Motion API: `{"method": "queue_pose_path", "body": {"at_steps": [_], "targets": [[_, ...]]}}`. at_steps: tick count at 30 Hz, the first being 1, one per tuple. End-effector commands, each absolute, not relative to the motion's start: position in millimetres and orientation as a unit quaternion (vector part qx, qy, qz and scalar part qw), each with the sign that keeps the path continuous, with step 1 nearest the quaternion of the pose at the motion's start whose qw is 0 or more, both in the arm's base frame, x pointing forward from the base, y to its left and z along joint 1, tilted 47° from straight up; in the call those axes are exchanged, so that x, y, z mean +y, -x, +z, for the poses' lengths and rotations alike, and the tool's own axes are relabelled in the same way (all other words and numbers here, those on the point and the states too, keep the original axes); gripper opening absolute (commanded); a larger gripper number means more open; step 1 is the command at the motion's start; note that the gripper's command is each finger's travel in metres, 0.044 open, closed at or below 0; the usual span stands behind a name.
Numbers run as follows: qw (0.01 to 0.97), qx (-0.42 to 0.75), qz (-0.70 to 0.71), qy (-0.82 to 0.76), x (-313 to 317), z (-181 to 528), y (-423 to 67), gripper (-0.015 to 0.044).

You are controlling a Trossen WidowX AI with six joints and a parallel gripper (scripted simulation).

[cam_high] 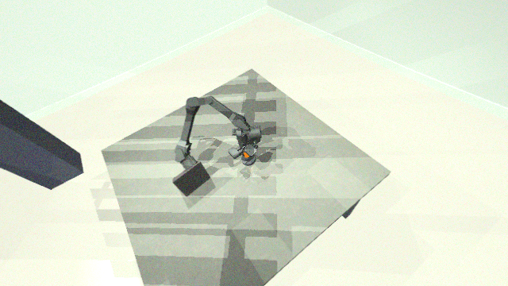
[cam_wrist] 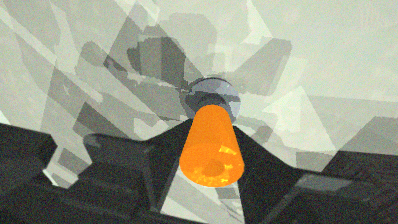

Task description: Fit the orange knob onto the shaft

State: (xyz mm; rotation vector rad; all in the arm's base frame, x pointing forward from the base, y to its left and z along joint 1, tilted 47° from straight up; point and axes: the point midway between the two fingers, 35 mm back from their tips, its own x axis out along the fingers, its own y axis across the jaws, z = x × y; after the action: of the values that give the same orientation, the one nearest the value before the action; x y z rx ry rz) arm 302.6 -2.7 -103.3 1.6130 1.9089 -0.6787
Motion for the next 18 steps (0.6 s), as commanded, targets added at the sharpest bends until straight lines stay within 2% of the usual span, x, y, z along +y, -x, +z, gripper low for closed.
{"method": "queue_pose_path", "body": {"at_steps": [1,18], "targets": [[0.271,0.708,-0.254,-0.600,-2.0,-104.4,-302.8,0.0000],[0.273,0.709,-0.252,-0.600,6.0,-111.0,-300.5,0.0000]]}}
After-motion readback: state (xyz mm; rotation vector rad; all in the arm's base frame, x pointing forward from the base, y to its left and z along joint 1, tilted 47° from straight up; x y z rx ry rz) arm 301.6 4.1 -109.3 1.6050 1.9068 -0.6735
